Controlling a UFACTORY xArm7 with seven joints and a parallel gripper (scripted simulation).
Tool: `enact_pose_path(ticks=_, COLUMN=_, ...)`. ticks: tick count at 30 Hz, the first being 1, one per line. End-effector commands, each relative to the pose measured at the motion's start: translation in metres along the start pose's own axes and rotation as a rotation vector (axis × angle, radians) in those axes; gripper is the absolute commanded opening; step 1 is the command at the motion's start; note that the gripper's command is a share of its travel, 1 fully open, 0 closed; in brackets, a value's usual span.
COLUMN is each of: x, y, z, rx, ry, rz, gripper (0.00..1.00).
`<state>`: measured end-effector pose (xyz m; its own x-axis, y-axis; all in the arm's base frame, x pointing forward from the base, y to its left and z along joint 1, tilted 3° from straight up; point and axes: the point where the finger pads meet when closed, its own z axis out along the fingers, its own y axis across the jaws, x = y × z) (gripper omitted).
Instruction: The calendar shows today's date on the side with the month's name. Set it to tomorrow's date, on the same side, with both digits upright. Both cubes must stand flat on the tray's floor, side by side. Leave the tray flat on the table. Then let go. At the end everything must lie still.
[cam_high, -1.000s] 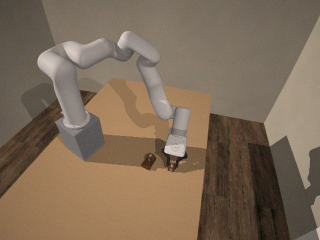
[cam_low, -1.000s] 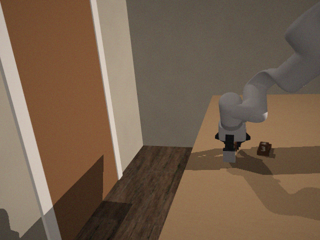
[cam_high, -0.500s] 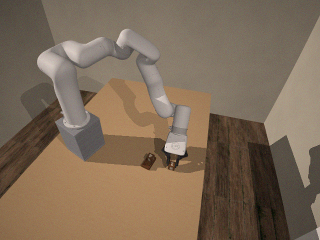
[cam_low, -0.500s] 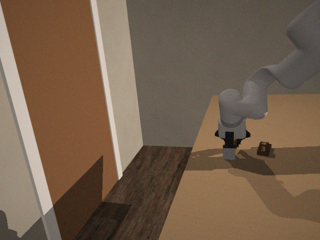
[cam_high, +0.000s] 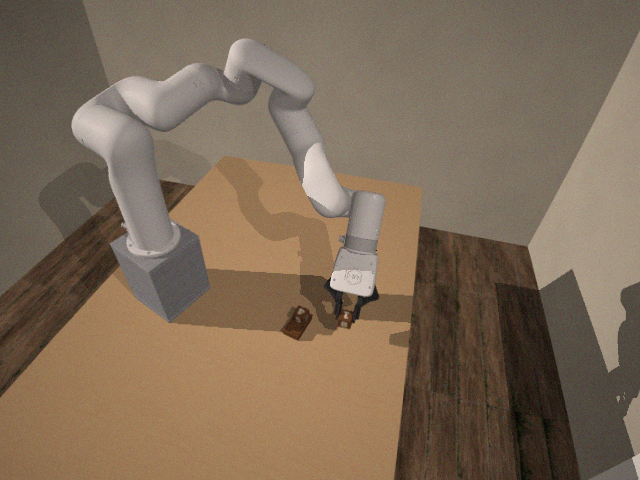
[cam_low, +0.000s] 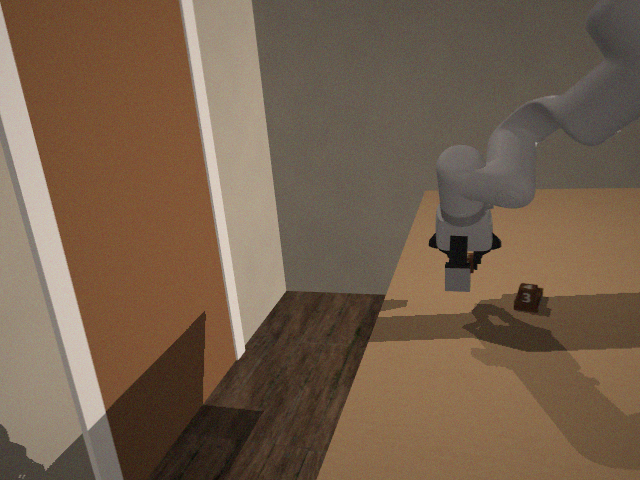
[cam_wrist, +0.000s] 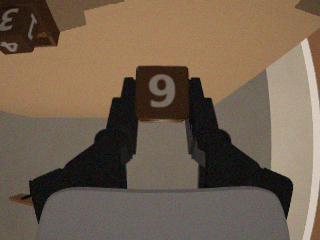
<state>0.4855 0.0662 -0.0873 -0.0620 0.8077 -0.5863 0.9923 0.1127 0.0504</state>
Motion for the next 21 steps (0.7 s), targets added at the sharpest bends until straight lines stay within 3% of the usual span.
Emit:
enact_pose_path(ticks=1, x=-0.0022, y=0.0008, z=-0.0031, rx=-0.002, ry=0.000, rz=0.001, gripper=0.29)
enact_pose_path(ticks=17, x=-0.0037, y=0.0004, z=-0.0048, rx=0.001, ry=0.017, rz=0.000, gripper=0.29)
enact_pose_path(ticks=21, x=-0.0036, y=-0.0005, z=-0.0030, rx=0.009, ry=0.122, rz=-0.003, gripper=0.29)
